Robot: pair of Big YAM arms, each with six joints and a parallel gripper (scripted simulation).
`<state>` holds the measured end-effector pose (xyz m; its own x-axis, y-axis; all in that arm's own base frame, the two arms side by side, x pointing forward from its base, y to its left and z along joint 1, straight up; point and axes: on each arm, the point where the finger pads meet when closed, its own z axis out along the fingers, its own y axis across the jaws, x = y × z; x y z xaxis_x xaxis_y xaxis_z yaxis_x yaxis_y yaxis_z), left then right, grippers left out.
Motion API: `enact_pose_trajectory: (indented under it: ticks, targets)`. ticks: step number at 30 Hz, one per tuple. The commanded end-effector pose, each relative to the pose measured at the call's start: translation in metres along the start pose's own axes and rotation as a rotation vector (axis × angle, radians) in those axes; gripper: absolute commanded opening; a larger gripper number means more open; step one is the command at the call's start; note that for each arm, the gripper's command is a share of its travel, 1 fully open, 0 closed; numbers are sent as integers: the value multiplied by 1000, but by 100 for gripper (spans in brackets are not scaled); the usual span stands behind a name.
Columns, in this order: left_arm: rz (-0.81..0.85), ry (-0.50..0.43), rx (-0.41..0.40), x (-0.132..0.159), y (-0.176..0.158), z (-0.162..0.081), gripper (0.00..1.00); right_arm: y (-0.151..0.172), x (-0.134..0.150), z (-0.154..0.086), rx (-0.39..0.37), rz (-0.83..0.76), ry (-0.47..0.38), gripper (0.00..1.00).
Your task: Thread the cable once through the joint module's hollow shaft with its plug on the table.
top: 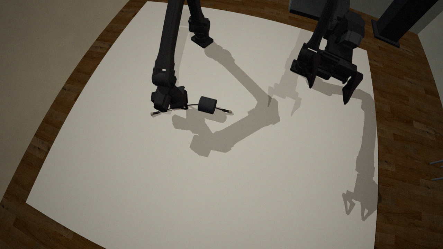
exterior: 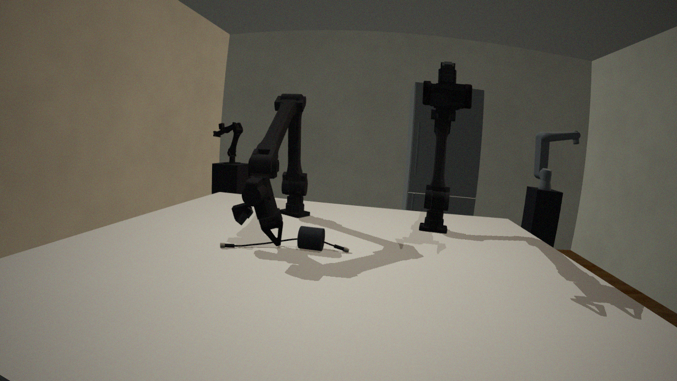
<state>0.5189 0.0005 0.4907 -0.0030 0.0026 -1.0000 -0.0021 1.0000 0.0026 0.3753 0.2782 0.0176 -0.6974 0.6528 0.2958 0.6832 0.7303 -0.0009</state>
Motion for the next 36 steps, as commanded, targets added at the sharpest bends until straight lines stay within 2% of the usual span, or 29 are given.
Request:
enact_pose_trajectory:
  ticks: [1,4,5,11,12,13,32,33,36]
  targets:
    - [9,-49,-8,-30,4,2,96,25,-14,-16,-57,-14,-19,32]
    - [9,-49,-8,-30,4,2,96,24,-13,-15,-51,-14,-18,32]
    - [9,-49,-8,-30,4,2,96,25,-10,-14,-50,-21,-18,0]
    - [9,-49,-8,-30,4,2,96,28,-5,-17,-59,-34,-20,0]
    - [9,-49,-8,-30,4,2,96,17,-8,-13,-42,-10,-14,0]
    - [9,-49,-8,-30,4,2,96,25,-11,-18,-61,-18,-20,0]
    - [9,-49,-8,-30,4,2,96,27,-12,-23,-69,-18,-22,0]
    - [9,-49,-8,-30,4,2,96,30,-3,-25,-76,-17,-24,0]
    - [9,-49,-8,-30,4,2,96,19,3,-18,-57,-6,-15,0]
